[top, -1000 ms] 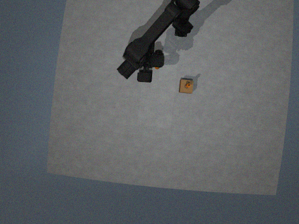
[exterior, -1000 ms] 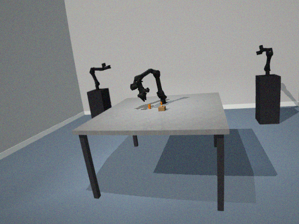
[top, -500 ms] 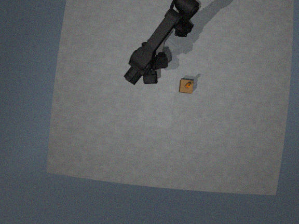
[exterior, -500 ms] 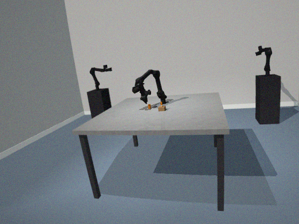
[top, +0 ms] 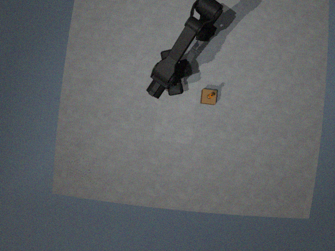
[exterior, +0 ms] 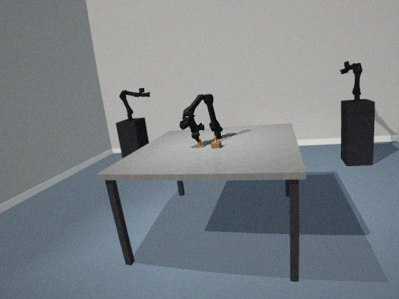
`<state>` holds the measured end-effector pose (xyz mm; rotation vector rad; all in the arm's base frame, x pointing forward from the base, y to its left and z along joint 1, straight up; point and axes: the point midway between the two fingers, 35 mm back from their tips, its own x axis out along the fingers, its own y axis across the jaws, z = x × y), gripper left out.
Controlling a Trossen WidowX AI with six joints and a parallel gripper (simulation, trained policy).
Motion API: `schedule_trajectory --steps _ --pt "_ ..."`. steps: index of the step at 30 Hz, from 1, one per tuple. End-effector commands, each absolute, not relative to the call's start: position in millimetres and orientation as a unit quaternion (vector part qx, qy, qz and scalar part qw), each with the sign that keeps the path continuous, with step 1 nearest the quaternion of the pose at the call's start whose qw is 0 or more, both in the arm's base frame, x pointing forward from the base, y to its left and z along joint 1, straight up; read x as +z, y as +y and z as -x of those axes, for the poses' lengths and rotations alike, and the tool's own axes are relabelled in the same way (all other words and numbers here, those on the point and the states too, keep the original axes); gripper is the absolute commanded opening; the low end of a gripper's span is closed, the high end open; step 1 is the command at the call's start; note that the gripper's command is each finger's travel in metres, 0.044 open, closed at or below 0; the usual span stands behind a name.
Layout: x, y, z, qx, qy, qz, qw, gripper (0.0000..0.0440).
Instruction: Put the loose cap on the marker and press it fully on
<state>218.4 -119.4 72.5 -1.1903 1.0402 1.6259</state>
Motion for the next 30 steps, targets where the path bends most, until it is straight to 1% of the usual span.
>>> schedule_trajectory --steps 1,6,9,14,15,24,30 --pt "65.9 -117.2 -216.7 0.659 0.409 0.479 0.411 0.0252" --pt "58.5 -113.5 -214.1 0.669 0.400 0.488 0.394 0.0244" --pt "56.5 -112.2 -213.2 0.672 0.395 0.495 0.384 0.0222" --pt "61.8 -112.2 -214.5 0.669 0.389 0.512 0.373 0.0095" --pt "64.2 -112.7 -216.1 0.666 0.388 0.518 0.372 0.0085" --pt "88.9 -119.3 -230.3 0.644 0.379 0.564 0.351 0.0056" --pt "107.2 -118.5 -240.1 0.633 0.369 0.588 0.343 0.0052"
